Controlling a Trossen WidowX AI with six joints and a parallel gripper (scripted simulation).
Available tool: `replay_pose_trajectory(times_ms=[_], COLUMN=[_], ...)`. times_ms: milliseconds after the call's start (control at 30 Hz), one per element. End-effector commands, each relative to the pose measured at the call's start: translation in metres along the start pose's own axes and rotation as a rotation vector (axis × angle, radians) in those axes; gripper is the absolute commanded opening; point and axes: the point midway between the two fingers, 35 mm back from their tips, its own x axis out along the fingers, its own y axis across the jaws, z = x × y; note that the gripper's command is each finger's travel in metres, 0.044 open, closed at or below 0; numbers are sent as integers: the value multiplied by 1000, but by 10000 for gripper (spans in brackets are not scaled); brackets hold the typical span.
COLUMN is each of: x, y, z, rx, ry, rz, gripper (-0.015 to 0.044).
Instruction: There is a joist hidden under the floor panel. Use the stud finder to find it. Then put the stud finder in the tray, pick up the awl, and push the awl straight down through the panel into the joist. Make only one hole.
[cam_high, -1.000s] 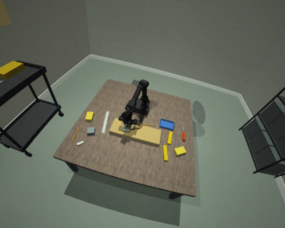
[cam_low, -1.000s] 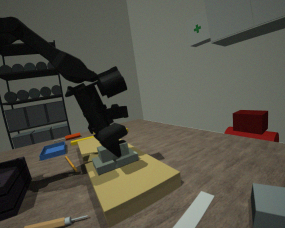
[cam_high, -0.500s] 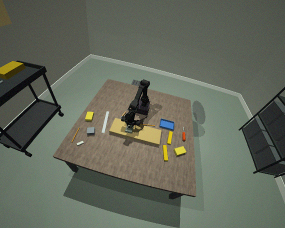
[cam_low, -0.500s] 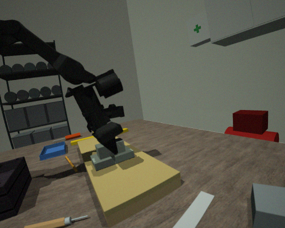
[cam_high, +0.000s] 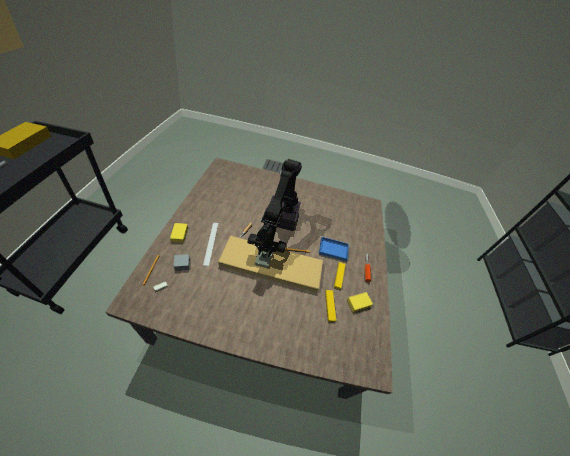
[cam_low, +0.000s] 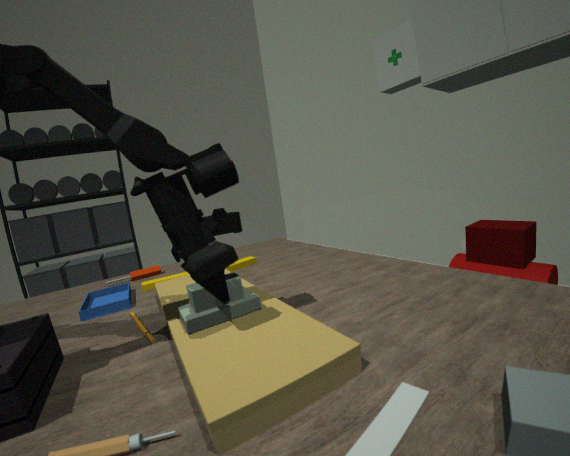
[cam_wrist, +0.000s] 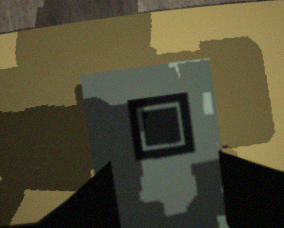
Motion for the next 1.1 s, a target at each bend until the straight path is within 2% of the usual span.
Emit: replay_pose_trajectory(times_ms=[0, 1067], x=[0, 0], y=[9, 66], z=[-1, -1], rx=[1, 2], ry=[1, 1], rz=[1, 5], gripper=[0, 0])
